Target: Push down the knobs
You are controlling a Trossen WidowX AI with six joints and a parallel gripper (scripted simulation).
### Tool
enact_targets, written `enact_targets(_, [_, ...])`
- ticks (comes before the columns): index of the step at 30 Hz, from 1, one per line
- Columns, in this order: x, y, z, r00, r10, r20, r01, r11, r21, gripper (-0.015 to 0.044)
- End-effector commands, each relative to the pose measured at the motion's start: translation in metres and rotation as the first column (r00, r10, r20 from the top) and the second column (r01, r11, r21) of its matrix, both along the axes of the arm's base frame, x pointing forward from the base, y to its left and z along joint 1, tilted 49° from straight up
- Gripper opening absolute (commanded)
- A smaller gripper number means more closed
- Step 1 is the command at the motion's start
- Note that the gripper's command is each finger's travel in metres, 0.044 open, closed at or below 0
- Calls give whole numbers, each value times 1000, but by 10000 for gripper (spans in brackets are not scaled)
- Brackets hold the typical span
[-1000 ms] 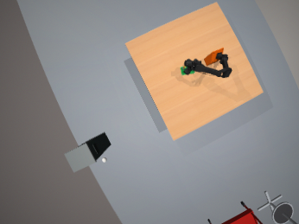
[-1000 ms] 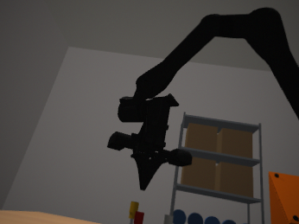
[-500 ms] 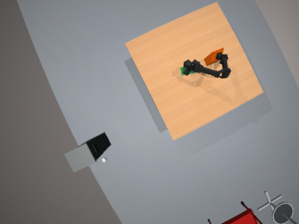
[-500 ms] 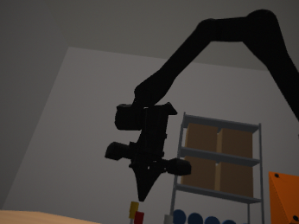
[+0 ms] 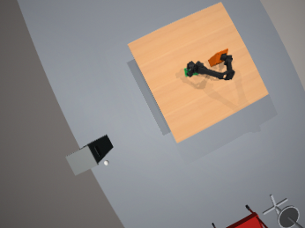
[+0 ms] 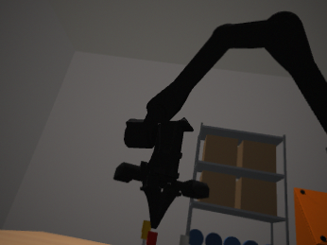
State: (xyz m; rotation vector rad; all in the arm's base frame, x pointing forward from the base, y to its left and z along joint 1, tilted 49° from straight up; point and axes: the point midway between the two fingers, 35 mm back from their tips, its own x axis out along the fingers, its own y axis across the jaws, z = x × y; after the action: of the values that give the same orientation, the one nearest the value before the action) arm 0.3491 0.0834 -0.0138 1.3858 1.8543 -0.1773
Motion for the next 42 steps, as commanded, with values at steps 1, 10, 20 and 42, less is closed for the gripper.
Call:
enact_targets(1, [0, 1, -1, 1000, -3, -2, 3, 1000, 3, 0])
enact_targets(10, [0, 2, -2, 1000, -3, -2, 3, 1000, 3, 0])
enact_targets(20, [0, 4, -4, 1000, -3, -2, 3, 1000, 3, 0])
enact_targets(42, [-1, 5, -4, 1000, -3, -2, 3, 1000, 3, 0])
